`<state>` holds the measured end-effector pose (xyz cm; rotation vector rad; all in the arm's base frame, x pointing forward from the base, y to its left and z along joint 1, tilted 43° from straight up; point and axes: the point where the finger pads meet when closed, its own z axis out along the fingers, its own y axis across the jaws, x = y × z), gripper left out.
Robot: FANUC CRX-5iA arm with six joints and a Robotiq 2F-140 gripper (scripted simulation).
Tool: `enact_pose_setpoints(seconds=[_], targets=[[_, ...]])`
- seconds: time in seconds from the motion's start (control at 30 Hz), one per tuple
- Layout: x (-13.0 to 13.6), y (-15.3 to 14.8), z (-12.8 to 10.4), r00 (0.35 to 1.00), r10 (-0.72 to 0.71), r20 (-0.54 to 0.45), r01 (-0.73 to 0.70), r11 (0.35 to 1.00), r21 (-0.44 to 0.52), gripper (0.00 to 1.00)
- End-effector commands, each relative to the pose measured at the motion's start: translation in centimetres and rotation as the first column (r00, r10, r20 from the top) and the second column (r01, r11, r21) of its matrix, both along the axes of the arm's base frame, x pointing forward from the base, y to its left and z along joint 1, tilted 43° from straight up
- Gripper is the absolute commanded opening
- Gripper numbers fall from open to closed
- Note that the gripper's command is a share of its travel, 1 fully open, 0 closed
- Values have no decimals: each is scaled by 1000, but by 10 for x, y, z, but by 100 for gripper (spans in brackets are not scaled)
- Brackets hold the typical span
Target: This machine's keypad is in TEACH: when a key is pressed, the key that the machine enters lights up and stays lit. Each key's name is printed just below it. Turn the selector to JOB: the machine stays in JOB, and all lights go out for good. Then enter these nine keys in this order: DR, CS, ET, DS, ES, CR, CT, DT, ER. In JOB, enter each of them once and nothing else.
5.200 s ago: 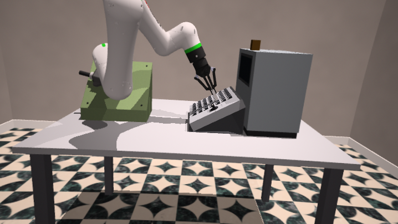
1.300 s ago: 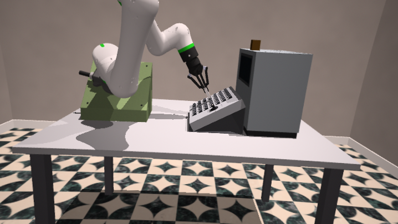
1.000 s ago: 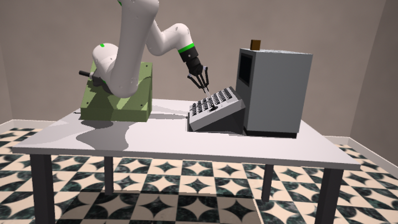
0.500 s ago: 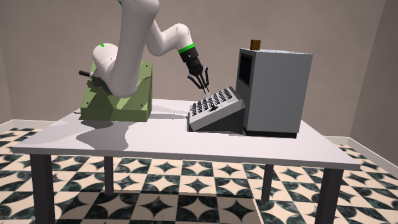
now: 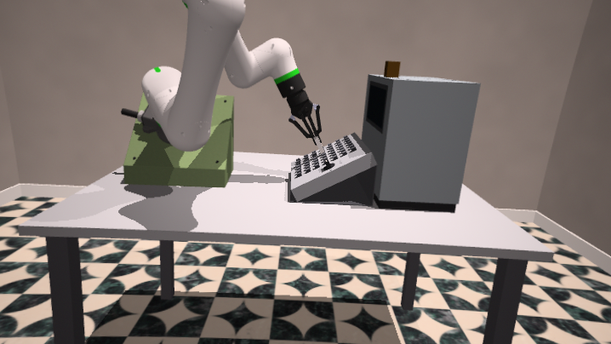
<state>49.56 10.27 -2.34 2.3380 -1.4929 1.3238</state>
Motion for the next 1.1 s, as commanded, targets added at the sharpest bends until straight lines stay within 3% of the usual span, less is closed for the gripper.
enact_pose_setpoints(seconds=[0.0, 1.07], targets=[[1, 0, -1, 1000, 0, 0, 0, 1000, 0, 0], [4, -2, -4, 1000, 0, 0, 0, 1000, 0, 0]])
